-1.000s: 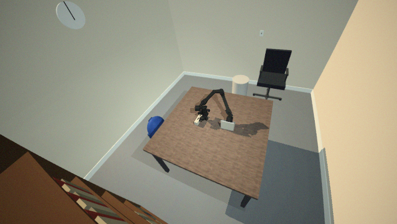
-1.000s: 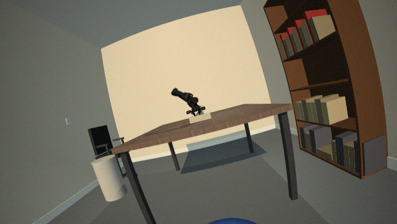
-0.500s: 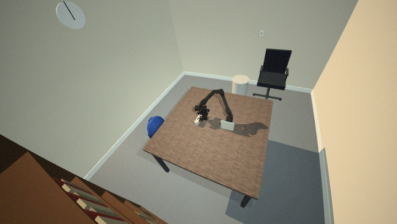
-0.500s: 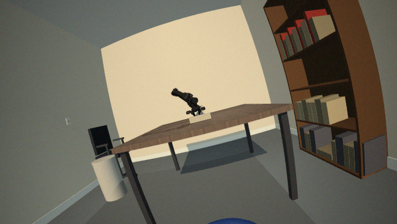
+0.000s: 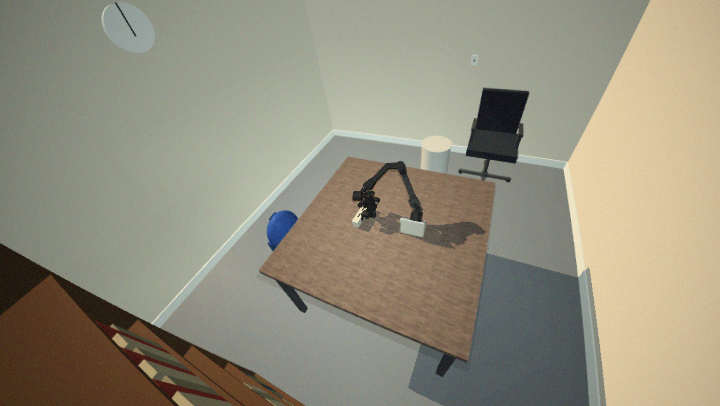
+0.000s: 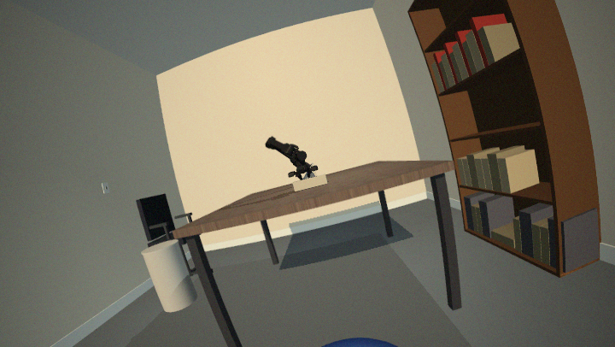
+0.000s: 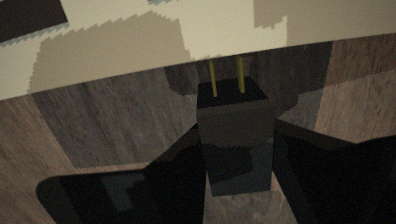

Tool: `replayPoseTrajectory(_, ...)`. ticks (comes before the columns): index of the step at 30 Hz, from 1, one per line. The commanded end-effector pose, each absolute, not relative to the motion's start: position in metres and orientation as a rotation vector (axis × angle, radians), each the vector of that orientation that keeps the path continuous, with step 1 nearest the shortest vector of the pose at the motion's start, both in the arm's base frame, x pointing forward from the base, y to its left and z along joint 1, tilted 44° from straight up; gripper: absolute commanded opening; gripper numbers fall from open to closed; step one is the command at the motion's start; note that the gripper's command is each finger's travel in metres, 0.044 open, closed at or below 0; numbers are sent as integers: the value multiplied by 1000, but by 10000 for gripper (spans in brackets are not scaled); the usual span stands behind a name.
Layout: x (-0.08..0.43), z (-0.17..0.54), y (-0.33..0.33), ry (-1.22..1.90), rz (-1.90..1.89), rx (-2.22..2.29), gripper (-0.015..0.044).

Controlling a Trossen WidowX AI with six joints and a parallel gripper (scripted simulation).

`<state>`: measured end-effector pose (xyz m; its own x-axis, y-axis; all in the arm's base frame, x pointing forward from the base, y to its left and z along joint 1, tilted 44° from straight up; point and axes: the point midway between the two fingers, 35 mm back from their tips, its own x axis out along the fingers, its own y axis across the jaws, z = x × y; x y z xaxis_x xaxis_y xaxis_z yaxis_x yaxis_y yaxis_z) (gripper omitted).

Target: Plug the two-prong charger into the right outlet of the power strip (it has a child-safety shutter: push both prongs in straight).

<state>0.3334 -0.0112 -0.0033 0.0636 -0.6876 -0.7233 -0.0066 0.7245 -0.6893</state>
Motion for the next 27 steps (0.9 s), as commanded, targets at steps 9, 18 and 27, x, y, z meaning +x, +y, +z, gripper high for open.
replayPoseTrajectory(9,337,-2,-11,1431,-565,-620,0)
replayPoseTrajectory(18,338,-2,-11,1431,-565,-620,0)
replayPoseTrajectory(27,339,-2,-11,1431,-565,-620,0)
